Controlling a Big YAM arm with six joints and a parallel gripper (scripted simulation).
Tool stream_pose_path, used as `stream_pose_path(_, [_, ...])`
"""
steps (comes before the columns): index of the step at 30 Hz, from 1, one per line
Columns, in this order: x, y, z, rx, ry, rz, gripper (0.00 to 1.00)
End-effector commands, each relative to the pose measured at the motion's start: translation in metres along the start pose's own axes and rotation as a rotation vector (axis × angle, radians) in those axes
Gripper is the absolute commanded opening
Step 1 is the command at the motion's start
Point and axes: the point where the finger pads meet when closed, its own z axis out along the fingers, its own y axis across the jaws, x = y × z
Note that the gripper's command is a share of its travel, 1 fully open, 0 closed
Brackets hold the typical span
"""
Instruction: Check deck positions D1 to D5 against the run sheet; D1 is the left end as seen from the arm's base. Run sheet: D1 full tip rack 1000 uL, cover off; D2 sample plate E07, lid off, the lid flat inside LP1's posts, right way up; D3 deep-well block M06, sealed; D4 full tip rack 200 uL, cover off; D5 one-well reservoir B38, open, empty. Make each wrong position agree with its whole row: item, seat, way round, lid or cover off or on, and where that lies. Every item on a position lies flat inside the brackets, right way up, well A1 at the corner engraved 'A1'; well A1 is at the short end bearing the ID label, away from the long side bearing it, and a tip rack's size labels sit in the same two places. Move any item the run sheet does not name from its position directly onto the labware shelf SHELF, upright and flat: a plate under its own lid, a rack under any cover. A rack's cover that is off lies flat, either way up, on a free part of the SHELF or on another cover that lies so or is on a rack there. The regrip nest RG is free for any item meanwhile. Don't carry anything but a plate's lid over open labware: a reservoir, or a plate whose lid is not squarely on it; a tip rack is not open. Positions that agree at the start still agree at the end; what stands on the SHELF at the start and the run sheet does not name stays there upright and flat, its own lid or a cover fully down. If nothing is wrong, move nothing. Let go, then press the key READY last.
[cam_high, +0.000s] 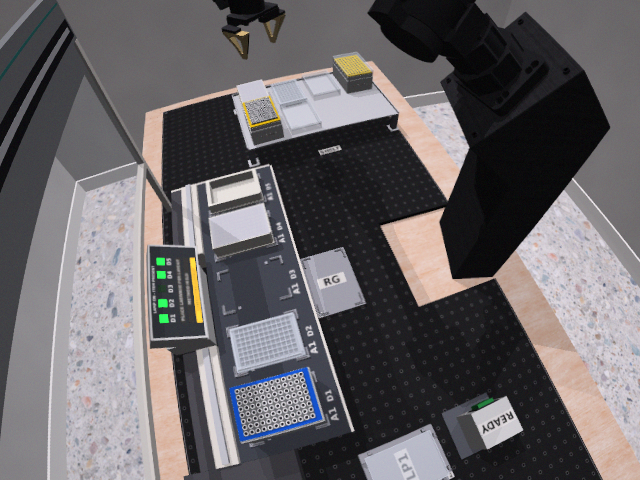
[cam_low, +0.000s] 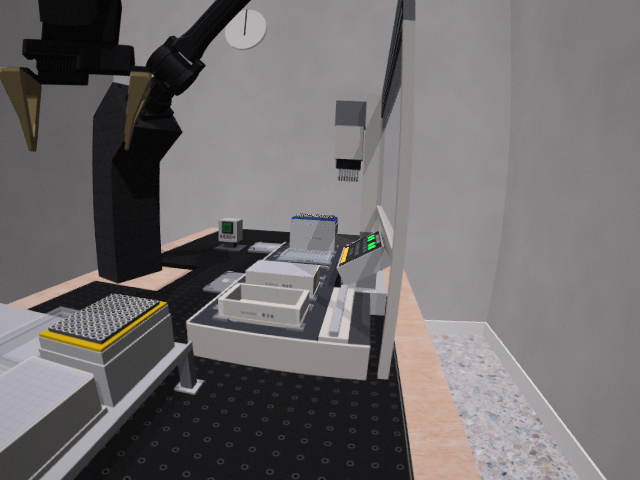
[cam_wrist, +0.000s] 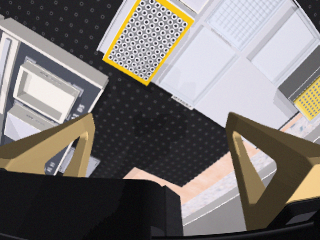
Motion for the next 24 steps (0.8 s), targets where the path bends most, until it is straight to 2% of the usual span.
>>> stream_pose_path(1, [-0.020,0.000,-0.014,0.013,-0.042,-0.128,1.00])
stream_pose_path(7, [-0.020,0.000,-0.014,0.014,-0.042,-0.194,1.00])
stream_pose_path(8, [0.000,-0.017,-0.006,0.013,-0.019,-0.180,1.00])
stream_pose_path(11, [0.010,-0.029,-0.005,0.014,-0.019,-0.240,1.00])
stream_pose_path(13, [0.010,-0.029,-0.005,0.014,-0.019,-0.240,1.00])
stream_pose_path(16, [-0.005,-0.030,-0.011,0.024,-0.040,-0.322,1.00])
stream_pose_path(17, [-0.010,-0.017,-0.016,0.022,-0.050,-0.364,1.00])
stream_pose_path(19, [-0.010,-0.008,-0.013,0.011,-0.045,-0.415,1.00])
stream_pose_path(24, [-0.004,-0.016,-0.010,0.014,-0.034,-0.495,1.00])
